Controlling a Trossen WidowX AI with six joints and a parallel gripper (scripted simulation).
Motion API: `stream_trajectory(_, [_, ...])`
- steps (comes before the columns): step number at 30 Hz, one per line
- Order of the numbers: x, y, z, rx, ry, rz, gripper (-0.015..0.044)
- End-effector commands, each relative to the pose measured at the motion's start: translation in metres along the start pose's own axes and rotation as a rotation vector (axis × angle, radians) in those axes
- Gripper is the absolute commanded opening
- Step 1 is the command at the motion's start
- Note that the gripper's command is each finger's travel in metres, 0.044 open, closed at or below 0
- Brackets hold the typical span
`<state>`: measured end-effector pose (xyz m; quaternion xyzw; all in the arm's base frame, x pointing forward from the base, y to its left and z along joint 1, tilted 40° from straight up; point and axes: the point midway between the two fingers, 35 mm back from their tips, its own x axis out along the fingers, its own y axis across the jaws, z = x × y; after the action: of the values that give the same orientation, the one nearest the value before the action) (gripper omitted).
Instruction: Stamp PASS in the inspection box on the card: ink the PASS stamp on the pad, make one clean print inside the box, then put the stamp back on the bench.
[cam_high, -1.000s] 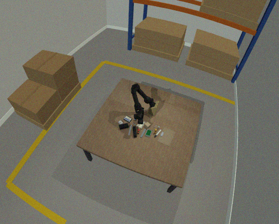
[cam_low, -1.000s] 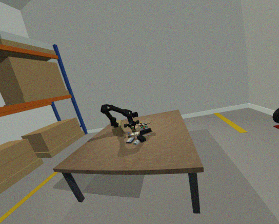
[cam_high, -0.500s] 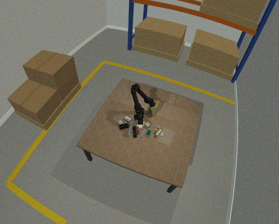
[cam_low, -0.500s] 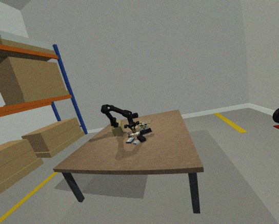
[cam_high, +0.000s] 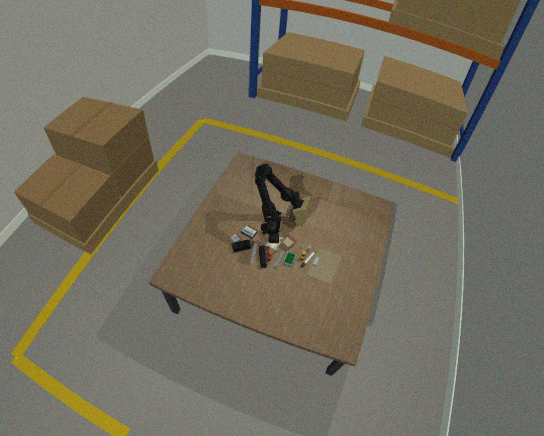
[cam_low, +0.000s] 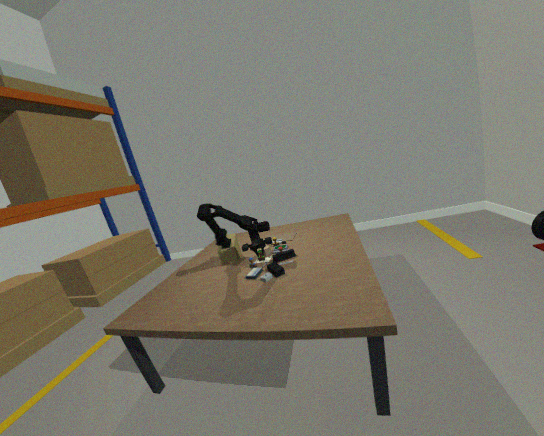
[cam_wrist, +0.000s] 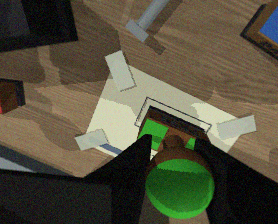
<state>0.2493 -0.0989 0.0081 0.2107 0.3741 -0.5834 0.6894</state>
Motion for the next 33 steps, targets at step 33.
stream_trajectory(33, [0.0065, -0.0008, 0.0002, -0.005, -0.005, -0.003, 0.0])
